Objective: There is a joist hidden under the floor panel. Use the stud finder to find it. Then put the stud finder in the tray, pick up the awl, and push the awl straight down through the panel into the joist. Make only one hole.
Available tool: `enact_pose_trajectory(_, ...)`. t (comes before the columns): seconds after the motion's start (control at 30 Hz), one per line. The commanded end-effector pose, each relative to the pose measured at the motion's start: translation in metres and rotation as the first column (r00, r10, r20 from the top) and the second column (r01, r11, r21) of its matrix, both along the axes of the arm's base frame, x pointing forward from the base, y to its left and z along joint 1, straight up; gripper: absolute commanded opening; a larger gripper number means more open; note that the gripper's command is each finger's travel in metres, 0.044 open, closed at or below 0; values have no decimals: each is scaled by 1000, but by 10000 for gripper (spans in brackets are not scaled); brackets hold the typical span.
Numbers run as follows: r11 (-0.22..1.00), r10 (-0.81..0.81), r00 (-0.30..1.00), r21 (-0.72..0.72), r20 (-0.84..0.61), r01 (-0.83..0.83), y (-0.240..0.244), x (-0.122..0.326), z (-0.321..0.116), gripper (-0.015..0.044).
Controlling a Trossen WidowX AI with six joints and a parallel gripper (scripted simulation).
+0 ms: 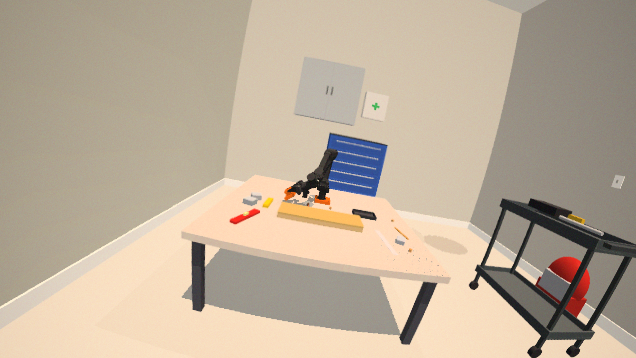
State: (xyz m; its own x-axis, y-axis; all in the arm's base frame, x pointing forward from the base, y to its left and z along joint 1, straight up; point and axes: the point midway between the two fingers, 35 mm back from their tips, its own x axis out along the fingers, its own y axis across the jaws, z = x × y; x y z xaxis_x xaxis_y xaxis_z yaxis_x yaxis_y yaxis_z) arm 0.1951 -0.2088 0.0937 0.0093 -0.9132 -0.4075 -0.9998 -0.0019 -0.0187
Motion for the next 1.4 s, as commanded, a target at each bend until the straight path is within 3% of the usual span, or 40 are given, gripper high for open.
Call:
enact_pose_trajectory(0.0, 1000, -3, 1000, -8, -1, 3, 0, -1, -1, 0)
enact_pose_trajectory(1.0, 1000, 1, 1000, 2, -6, -1, 2, 2, -33, 0)
enact_pose_trajectory(1.37, 1000, 8, 1000, 7, -10, -8, 4, 4, -37, 289)
